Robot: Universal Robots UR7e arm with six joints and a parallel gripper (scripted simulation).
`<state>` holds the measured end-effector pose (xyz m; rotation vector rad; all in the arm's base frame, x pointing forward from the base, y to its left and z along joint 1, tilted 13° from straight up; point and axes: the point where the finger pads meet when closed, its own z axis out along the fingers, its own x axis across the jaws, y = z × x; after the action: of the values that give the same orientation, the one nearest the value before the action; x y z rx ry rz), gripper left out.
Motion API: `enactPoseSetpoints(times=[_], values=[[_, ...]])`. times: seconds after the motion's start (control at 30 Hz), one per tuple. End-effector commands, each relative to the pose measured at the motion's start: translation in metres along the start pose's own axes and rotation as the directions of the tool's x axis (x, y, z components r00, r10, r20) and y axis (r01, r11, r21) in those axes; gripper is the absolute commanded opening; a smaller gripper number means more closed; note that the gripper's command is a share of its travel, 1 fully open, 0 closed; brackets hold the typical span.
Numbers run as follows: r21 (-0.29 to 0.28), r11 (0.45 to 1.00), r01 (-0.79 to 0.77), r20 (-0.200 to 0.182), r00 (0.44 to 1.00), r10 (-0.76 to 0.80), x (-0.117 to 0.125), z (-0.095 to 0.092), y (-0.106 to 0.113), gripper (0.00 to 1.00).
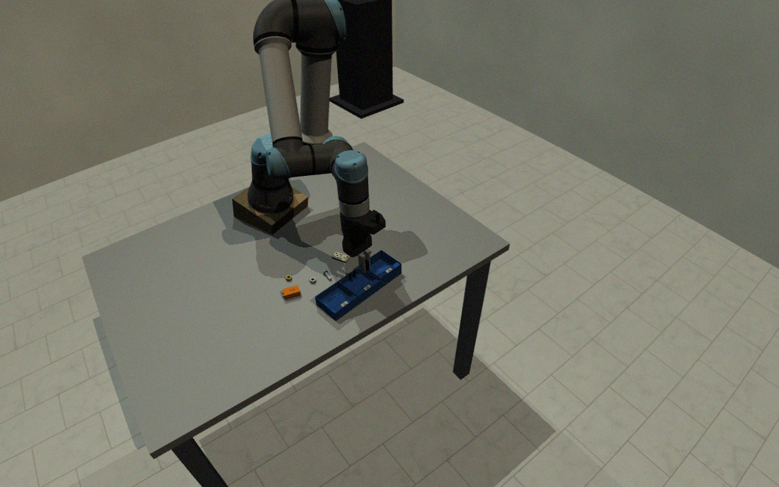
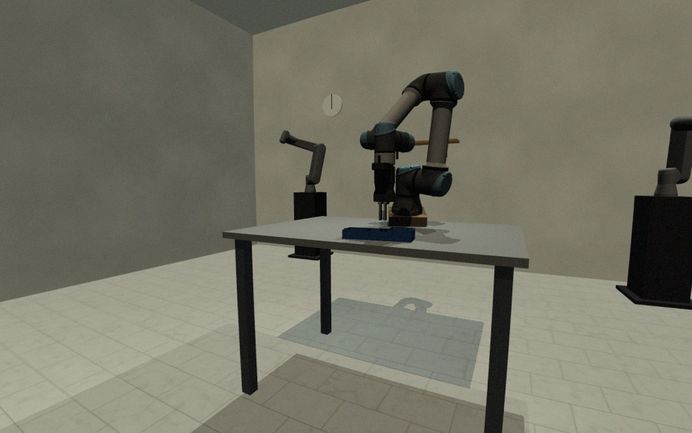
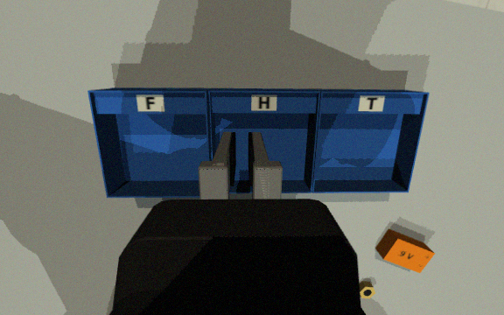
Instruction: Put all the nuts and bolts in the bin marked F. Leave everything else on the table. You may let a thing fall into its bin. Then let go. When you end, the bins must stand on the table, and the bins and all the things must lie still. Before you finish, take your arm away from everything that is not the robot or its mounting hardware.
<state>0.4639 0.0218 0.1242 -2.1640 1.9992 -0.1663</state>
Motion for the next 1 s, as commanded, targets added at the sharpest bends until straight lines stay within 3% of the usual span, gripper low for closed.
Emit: enactPoseSetpoints(times=[0.0, 0.43, 0.6, 0.97], values=[[0.000, 1.000, 0.001, 0.000, 1.000, -0.001, -0.014, 0.000, 0.000, 0.31], [0.001, 1.000, 0.001, 0.000, 1.000, -0.001, -0.073, 0.000, 0.001, 0.31], [0.001, 1.000, 0.001, 0.000, 1.000, -0.001, -0.073, 0.000, 0.001, 0.31], [0.001, 1.000, 0.001, 0.000, 1.000, -0.001, -0.073, 0.029, 0.001, 0.31]])
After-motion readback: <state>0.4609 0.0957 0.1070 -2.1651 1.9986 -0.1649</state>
